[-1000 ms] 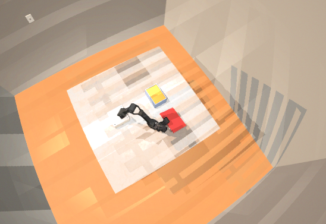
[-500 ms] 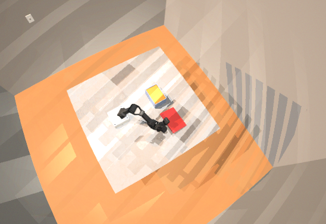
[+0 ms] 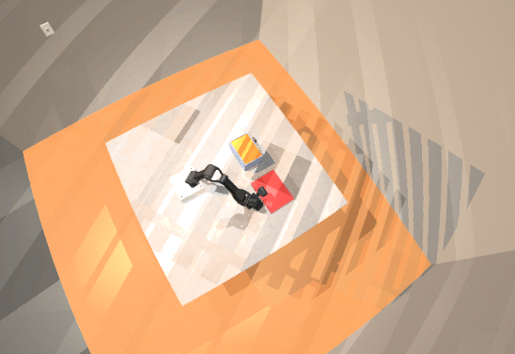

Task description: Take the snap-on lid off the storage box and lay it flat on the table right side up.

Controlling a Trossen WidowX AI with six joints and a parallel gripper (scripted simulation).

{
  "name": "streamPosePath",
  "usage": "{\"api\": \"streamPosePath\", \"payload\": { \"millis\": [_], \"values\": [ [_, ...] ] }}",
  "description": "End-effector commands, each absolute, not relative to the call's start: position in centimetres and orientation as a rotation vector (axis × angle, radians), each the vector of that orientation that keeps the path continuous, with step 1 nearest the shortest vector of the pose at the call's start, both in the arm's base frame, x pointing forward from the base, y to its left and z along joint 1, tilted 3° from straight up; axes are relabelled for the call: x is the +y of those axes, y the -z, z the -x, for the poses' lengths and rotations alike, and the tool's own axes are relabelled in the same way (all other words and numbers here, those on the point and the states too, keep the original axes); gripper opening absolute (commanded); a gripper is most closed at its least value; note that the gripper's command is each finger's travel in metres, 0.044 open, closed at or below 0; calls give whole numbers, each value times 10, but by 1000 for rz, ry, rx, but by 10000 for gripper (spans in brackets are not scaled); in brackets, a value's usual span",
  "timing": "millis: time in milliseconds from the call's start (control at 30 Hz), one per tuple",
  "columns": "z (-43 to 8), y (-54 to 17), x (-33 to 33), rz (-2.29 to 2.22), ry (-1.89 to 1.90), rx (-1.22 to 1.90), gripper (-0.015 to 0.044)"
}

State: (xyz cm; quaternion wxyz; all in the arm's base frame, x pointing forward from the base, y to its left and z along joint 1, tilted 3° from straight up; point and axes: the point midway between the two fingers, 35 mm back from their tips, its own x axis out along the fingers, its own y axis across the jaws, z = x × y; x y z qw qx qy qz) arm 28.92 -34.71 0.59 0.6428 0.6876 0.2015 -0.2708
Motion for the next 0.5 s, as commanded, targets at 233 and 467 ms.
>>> {"api": "streamPosePath", "payload": {
  "millis": [233,467],
  "values": [
    [-267,-5,-344,-1567,616,461,440],
    [-253,-5,-342,-1566,617,462,440]
  ]
}}
